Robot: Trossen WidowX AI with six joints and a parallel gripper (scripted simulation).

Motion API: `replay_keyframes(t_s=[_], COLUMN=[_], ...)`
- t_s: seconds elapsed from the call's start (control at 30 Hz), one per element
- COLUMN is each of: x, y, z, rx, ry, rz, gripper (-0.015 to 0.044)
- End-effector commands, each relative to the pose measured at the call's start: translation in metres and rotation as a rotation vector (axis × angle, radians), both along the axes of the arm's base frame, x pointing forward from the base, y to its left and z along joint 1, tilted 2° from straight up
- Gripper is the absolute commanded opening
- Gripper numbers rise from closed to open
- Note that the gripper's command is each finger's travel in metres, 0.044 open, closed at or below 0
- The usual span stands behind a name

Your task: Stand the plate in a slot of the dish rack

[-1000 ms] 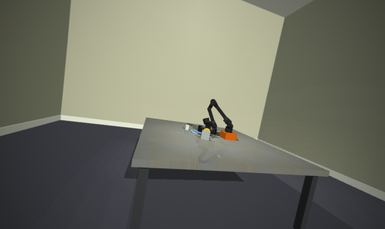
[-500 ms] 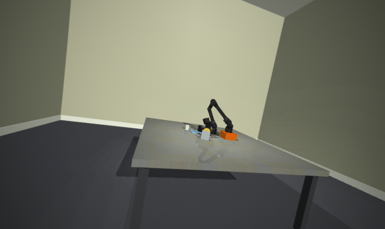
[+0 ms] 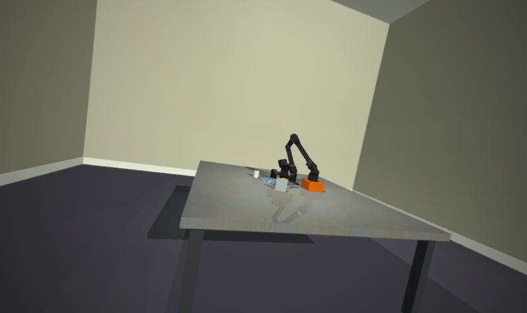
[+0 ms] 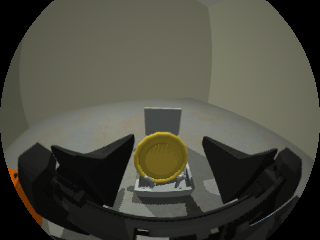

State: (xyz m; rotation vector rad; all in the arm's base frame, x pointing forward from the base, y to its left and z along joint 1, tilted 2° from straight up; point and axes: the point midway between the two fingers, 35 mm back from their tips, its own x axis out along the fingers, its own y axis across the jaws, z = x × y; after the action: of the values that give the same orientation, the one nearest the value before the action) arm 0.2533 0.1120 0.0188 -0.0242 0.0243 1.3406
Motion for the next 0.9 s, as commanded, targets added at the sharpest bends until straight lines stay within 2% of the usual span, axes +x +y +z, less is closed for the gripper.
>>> replay_keyframes(t_s=[0.0,0.27,0.4,0.87], x=[0.002,0.004,0.009,0.093], y=[-0.002,-0.005,-0.005,-0.024], z=[0.028,0.096,0.098,0.099], rx=[0.009,0.029,0.031,0.004], ry=[-0.009,-0.02,-0.008,0.264], rz=[0.0,-0.002,-0.017,-0.317], gripper=[0.04,0.04,0.04,0.04])
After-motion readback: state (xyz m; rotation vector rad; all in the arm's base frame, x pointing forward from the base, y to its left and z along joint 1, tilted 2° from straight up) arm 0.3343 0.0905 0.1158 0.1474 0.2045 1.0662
